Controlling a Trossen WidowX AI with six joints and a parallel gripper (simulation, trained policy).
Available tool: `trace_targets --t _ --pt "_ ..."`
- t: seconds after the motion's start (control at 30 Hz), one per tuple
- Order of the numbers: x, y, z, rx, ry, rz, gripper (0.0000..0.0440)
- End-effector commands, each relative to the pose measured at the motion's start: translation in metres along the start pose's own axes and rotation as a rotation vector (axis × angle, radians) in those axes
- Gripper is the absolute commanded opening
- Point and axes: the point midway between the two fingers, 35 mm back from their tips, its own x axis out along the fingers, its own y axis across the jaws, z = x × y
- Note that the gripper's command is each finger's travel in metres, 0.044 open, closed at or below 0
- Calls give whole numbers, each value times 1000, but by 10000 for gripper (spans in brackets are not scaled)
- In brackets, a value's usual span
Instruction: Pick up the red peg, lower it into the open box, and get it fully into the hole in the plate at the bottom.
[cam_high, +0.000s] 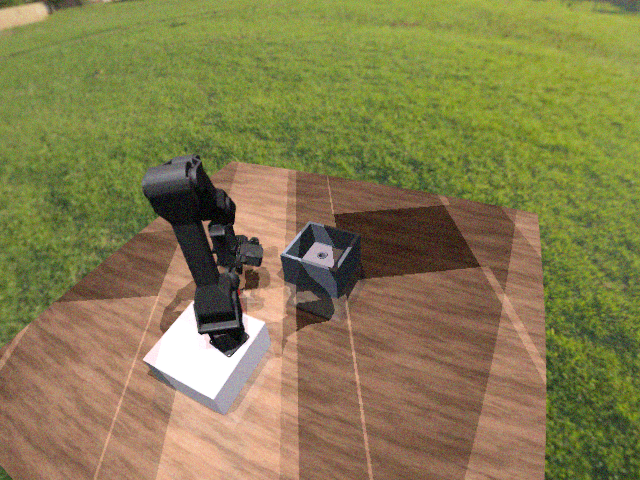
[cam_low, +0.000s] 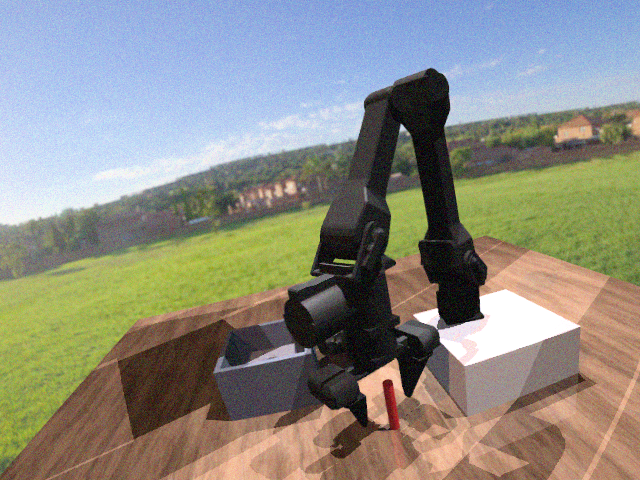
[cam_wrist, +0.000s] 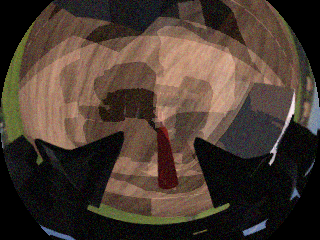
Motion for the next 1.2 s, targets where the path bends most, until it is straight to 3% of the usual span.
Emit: trace_targets --t 0.0,0.37,0.43,1.17 --pt "10 -5 -2 36 15 -7 320" --pt "11 -5 -4 63 84 -34 36" --pt "10 -4 -4 64 97 -38 0" --pt "-65 30 29 -92 -57 107 0"
